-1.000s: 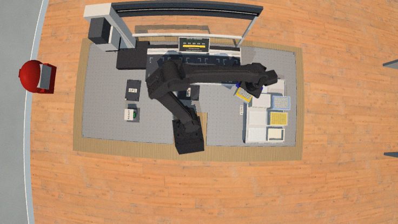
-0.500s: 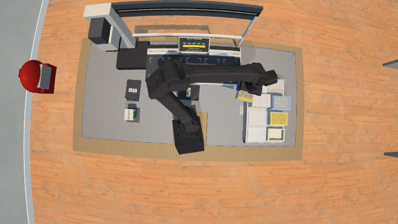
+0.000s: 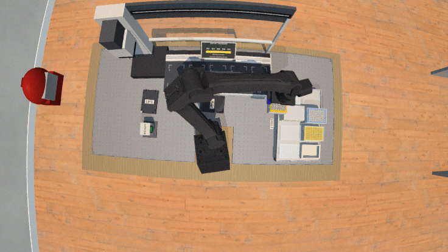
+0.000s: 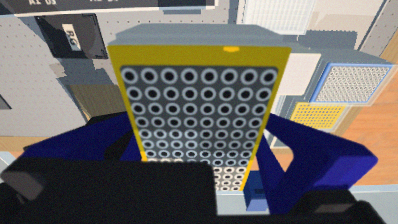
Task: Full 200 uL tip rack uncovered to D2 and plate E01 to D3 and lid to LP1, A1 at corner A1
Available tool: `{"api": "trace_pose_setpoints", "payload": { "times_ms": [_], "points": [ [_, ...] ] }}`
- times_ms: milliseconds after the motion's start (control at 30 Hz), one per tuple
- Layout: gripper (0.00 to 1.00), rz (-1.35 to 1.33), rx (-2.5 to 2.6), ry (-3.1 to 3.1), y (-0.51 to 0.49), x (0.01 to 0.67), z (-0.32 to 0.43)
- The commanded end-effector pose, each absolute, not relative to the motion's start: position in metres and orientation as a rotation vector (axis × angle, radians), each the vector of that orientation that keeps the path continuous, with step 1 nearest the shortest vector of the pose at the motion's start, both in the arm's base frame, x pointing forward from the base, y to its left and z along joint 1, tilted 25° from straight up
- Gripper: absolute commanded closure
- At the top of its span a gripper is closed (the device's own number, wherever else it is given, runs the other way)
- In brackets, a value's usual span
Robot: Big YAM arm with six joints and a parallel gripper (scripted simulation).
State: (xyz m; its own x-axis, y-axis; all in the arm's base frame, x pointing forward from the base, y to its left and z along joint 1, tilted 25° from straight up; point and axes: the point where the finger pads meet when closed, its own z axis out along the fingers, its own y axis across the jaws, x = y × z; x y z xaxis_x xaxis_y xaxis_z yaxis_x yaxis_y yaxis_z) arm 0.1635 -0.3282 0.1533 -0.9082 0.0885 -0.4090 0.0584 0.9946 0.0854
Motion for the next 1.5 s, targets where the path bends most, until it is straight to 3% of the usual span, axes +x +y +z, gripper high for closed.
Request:
{"api": "trace_pose_setpoints", "payload": {
  "times_ms": [0,1467],
  "points": [
    [1.0,0.036,0.072,2.699,-0.34,0.165,0.169],
    [1.0,0.081,0.077,2.707,-0.147,0.174,0.173]
  ]
}}
